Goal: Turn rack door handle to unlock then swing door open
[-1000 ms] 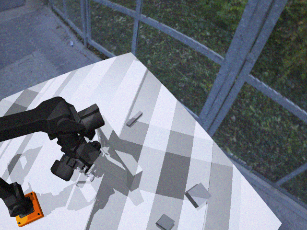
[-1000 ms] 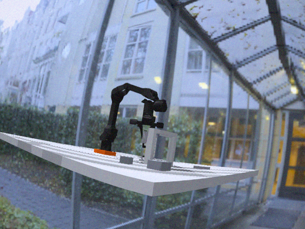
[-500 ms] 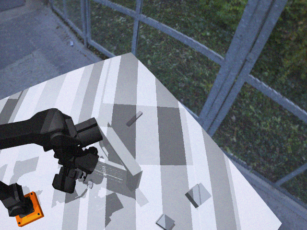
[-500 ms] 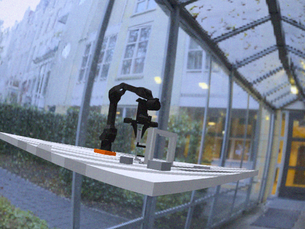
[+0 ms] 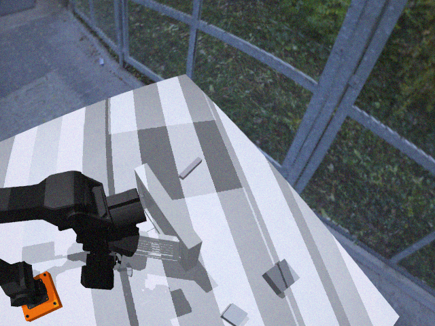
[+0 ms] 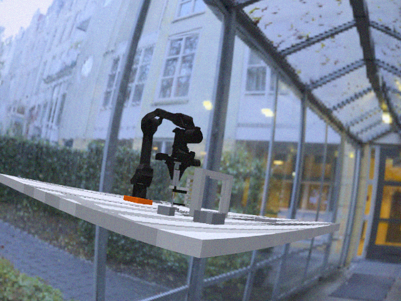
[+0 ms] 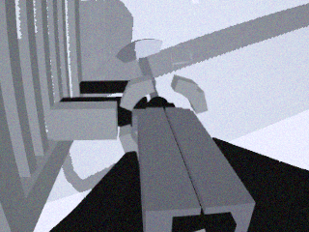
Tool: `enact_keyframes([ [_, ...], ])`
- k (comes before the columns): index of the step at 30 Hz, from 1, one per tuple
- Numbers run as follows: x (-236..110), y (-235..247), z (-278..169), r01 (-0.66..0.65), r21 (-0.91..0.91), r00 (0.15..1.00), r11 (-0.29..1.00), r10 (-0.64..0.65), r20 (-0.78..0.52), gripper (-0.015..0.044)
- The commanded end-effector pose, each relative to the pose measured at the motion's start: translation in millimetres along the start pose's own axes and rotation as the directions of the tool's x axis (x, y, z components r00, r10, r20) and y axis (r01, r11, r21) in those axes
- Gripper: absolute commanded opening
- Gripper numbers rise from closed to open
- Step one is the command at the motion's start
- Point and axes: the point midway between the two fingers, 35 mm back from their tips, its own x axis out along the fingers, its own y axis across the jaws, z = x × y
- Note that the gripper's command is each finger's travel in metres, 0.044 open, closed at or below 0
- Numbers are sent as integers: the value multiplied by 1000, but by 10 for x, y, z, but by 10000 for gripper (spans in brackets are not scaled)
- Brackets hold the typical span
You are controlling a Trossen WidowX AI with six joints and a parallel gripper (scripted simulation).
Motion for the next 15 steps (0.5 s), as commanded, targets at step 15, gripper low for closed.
enact_keyframes([
  [15,15,-367,105,8,-247,1000,969,-6,8,24],
])
